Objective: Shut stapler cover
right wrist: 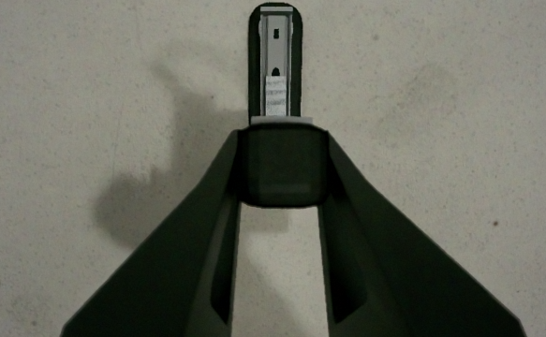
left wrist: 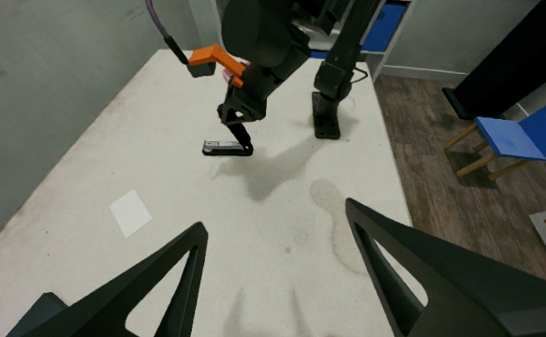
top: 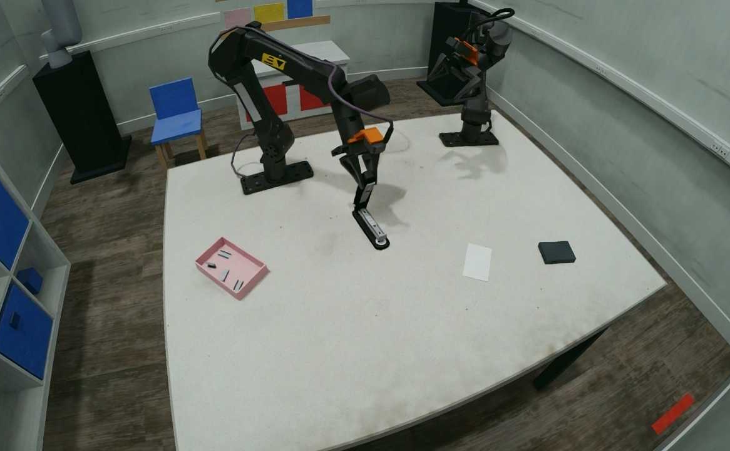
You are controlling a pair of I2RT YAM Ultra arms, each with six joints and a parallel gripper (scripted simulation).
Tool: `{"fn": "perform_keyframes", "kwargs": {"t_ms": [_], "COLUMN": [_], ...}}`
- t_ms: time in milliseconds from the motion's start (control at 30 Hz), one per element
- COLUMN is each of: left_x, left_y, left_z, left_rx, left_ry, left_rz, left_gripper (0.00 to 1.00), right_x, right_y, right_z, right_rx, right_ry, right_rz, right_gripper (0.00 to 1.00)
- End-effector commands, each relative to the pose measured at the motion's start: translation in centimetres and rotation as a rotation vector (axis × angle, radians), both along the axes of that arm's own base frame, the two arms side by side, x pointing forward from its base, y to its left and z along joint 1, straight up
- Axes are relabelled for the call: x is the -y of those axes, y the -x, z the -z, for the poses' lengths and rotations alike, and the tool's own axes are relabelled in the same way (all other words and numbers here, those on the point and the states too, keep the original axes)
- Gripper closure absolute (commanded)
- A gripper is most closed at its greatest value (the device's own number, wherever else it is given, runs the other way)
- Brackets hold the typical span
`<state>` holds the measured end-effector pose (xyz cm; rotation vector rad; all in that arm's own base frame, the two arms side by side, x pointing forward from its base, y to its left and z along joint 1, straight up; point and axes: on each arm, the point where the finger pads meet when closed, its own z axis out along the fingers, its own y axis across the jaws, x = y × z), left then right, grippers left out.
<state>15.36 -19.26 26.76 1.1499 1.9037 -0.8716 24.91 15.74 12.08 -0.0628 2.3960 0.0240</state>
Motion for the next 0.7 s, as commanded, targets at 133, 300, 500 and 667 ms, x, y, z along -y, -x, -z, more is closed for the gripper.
{"fn": "perform_keyframes", "kwargs": {"t_ms": [133,300,500,667], "left_x": [0.1,0.1,0.1,0.1], "left_y": [0.1,0.1,0.1,0.1], "left_z": [-1.3,-1.3,-1.3,-1.3], "left_rx": [0.023,0.023,0.023,0.023], "left_ry": [0.021,0.021,0.021,0.021], "left_rz": [0.012,0.012,0.012,0.012], "left_gripper": [0.00,0.00,0.00,0.00], "right_x": [-0.1,-0.1,-0.1,-0.1], "right_y": [-0.3,-0.2,-0.8,-1.3], "right_z": [-0.3,-0.3,0.0,0.2], "right_rx": [0.009,0.009,-0.076,-0.129], "right_ry": [-0.008,-0.008,0.003,0.005], "right_rz": [0.003,0.003,0.000,0.000], "right_gripper": [0.74,1.00,1.00,1.00]}}
